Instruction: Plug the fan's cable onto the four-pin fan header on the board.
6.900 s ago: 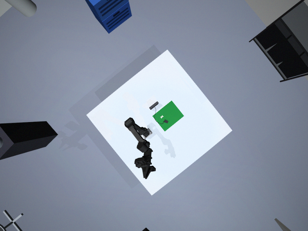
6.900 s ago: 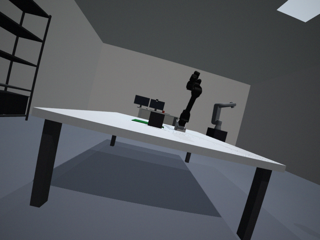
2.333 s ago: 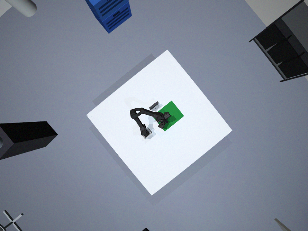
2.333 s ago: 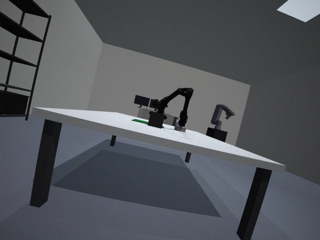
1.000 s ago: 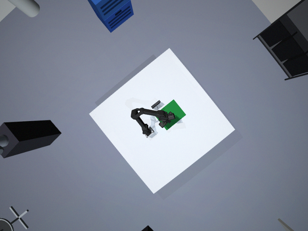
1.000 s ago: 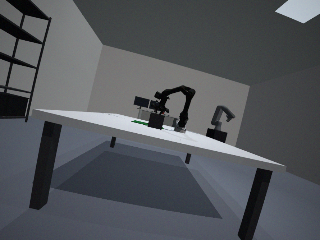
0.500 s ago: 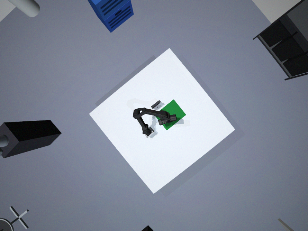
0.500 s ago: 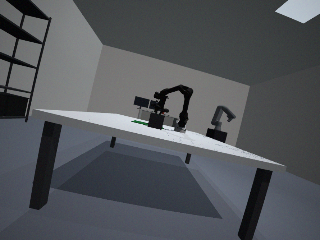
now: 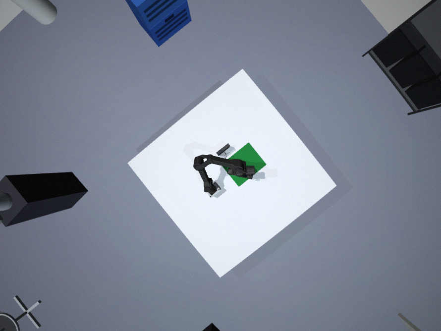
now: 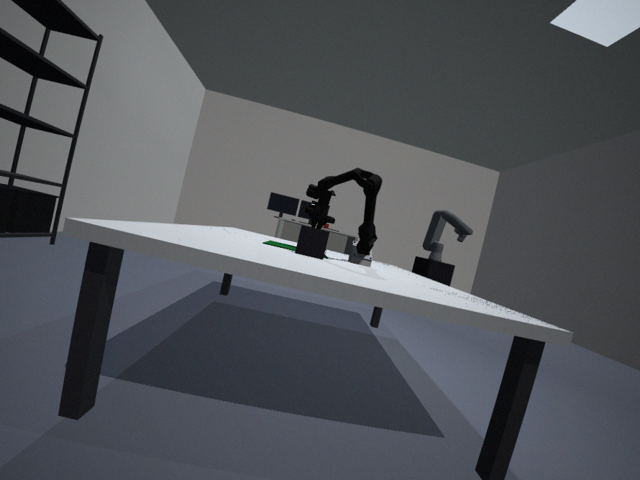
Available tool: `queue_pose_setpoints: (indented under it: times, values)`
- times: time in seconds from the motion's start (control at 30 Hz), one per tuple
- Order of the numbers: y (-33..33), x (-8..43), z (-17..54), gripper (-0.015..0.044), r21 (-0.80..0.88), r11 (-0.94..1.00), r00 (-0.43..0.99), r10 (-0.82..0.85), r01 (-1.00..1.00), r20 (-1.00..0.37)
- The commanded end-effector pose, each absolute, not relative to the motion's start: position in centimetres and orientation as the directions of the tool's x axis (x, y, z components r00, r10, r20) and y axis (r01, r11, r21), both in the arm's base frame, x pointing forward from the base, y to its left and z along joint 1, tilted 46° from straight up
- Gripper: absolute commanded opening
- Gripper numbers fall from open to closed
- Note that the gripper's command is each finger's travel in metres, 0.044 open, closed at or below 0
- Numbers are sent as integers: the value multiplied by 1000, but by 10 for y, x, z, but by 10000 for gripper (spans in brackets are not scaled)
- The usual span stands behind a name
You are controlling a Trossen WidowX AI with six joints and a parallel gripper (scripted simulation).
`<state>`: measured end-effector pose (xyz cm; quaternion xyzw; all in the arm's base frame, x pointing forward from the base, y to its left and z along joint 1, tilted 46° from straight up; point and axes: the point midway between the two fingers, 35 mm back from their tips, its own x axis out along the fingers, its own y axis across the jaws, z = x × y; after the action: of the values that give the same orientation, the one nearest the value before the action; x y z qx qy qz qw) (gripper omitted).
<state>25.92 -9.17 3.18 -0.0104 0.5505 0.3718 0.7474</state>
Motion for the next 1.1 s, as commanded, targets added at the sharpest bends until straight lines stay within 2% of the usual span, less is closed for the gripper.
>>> queue_pose_setpoints:
  times: [0.0,0.57,1.07]
  values:
    - [-94,261,32,0,456,760,116,562,-463,-819]
    - [-98,263,29,0,636,767,89,630,83,-771]
    - [-102,264,27,0,603,575,73,688,553,-722]
